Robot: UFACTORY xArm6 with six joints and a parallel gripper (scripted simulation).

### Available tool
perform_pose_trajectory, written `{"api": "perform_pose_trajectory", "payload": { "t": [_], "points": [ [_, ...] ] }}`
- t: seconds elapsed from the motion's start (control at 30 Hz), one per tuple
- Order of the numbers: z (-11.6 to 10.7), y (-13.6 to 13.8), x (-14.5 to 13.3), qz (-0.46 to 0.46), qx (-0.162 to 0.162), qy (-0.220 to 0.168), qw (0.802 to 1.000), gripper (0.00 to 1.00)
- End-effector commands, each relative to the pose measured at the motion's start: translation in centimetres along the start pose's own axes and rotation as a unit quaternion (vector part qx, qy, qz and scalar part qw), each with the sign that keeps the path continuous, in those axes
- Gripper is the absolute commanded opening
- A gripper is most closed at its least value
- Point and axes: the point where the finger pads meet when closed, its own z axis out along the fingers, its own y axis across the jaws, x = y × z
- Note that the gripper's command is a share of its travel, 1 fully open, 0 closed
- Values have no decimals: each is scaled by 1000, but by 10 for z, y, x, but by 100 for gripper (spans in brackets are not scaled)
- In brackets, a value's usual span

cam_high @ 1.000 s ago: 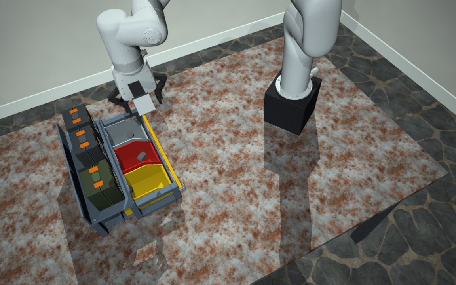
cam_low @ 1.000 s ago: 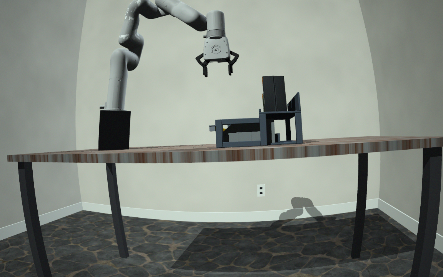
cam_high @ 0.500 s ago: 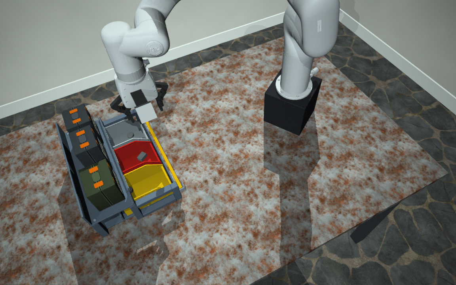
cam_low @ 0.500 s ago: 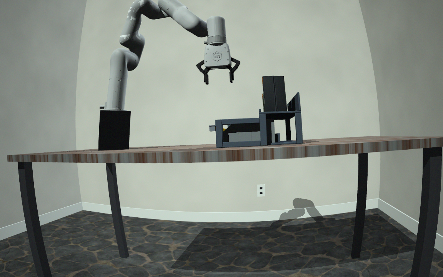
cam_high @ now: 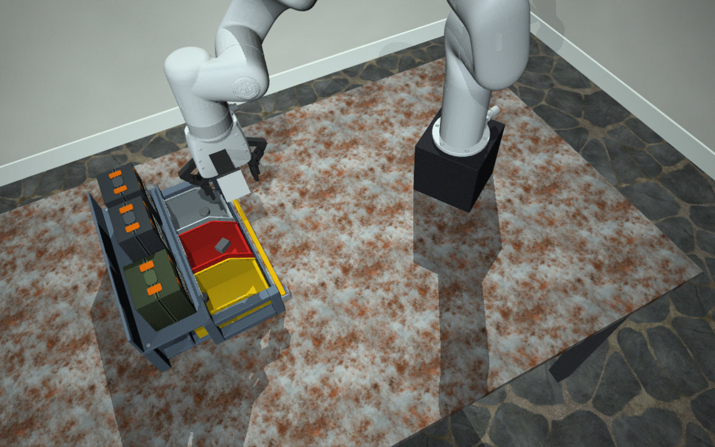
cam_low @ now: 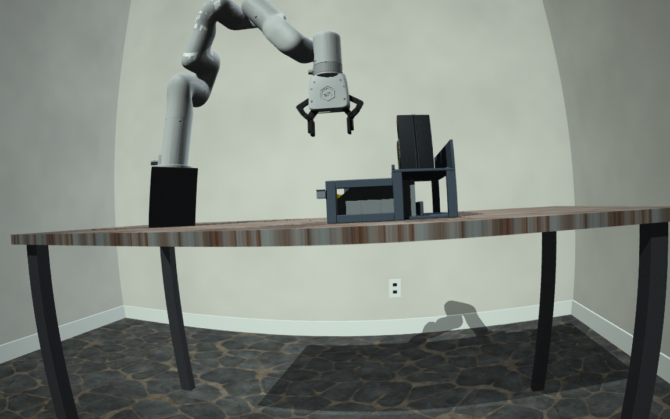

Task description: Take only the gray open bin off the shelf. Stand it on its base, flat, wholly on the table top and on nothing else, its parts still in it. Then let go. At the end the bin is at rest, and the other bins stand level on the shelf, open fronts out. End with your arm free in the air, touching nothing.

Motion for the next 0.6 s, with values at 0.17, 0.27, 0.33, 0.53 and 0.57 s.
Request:
{"api": "perform_pose_trajectory", "payload": {
  "t": [0.17, 0.27, 0.33, 0.53, 0.57],
  "points": [
    [-10, 2, 0, 0, -2, 0, 1000, 100],
    [-10, 2, 0, 0, -2, 0, 1000, 100],
    [-10, 2, 0, 0, -2, 0, 1000, 100],
    [-13, 2, 0, 0, -2, 0, 1000, 100],
    [-14, 2, 0, 0, -2, 0, 1000, 100]
  ]
}}
